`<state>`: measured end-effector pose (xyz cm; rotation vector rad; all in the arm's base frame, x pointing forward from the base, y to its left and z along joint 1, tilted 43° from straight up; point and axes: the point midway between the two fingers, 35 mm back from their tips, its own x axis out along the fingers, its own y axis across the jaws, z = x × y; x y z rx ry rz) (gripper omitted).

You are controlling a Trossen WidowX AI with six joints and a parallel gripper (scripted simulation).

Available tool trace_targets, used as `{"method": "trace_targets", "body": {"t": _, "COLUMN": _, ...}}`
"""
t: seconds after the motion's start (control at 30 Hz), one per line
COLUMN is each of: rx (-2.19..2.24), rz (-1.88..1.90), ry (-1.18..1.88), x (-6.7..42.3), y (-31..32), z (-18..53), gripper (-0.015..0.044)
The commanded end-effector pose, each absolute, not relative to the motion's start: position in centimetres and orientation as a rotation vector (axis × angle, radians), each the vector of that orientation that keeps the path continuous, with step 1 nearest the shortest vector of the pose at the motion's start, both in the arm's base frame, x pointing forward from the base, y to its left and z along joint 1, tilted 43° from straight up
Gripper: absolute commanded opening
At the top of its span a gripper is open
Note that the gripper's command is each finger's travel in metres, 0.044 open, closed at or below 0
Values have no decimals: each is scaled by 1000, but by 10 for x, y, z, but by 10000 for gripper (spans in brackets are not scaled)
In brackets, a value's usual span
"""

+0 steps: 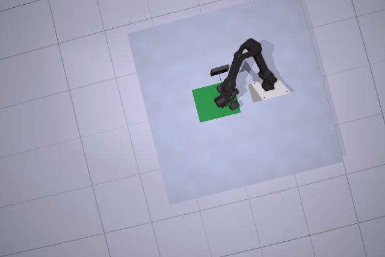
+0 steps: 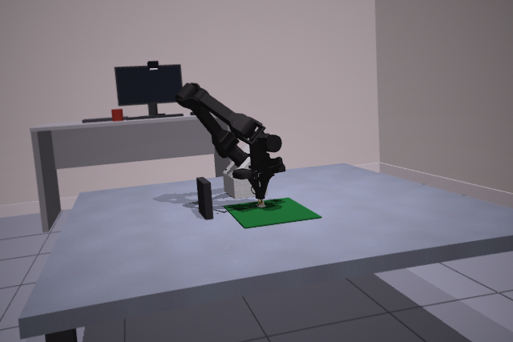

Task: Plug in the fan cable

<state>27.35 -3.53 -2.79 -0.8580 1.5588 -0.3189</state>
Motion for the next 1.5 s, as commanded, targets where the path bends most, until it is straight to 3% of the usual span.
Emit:
{"method": "trace_targets", "body": {"t": 0.0, "rx": -863, "rz": -319, "ry": 1557, "x": 274, "y": -36, "z": -28, "gripper": 0}}
{"method": "trace_targets", "body": {"t": 1.47, "rx": -865, "rz": -318, "ry": 1557, "x": 274, "y": -46, "z": -39, "gripper": 0}}
